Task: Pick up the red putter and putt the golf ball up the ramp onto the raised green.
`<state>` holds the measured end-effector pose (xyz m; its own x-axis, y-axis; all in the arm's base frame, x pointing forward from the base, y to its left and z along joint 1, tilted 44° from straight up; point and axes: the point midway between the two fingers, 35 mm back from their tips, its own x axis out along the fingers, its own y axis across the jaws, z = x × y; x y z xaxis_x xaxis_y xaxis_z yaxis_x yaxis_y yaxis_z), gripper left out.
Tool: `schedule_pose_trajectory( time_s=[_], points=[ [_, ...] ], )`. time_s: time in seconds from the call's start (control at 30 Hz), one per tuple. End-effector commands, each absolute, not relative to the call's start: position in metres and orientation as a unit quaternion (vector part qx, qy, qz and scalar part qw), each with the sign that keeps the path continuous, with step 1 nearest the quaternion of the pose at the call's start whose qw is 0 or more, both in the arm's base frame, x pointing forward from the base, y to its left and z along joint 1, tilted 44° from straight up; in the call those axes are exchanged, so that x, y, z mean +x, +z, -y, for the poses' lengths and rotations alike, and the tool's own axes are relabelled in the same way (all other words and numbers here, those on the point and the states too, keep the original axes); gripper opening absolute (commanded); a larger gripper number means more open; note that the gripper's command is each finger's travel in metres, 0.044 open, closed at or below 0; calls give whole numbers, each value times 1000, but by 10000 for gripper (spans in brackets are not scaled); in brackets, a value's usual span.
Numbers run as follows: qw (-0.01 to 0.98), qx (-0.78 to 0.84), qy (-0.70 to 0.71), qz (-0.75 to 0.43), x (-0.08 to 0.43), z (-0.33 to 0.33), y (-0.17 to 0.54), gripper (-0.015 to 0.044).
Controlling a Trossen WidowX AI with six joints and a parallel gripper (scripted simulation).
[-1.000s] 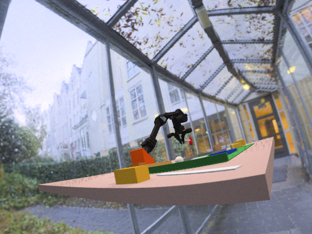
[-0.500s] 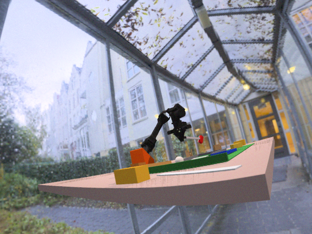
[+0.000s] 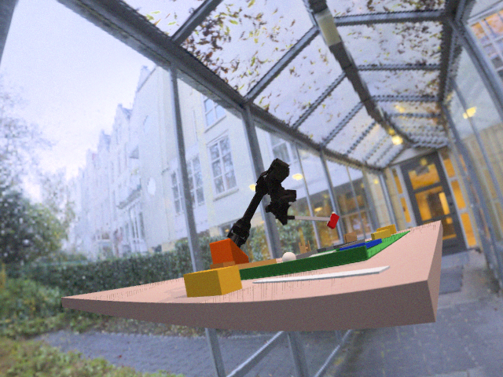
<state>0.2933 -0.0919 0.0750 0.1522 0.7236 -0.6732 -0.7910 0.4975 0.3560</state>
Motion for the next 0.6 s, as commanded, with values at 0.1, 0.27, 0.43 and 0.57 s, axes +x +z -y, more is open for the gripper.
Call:
schedule_pose_trajectory(
  time_s=[0.1, 0.27, 0.43, 0.57],
  points=[
    [760, 15, 452, -467, 289, 127, 49, 0],
    [757, 59, 416, -500, 282, 154, 27, 0],
    [752, 102, 379, -530, 273, 180, 4, 0],
    [745, 138, 350, -551, 262, 199, -15, 0]
  ],
)
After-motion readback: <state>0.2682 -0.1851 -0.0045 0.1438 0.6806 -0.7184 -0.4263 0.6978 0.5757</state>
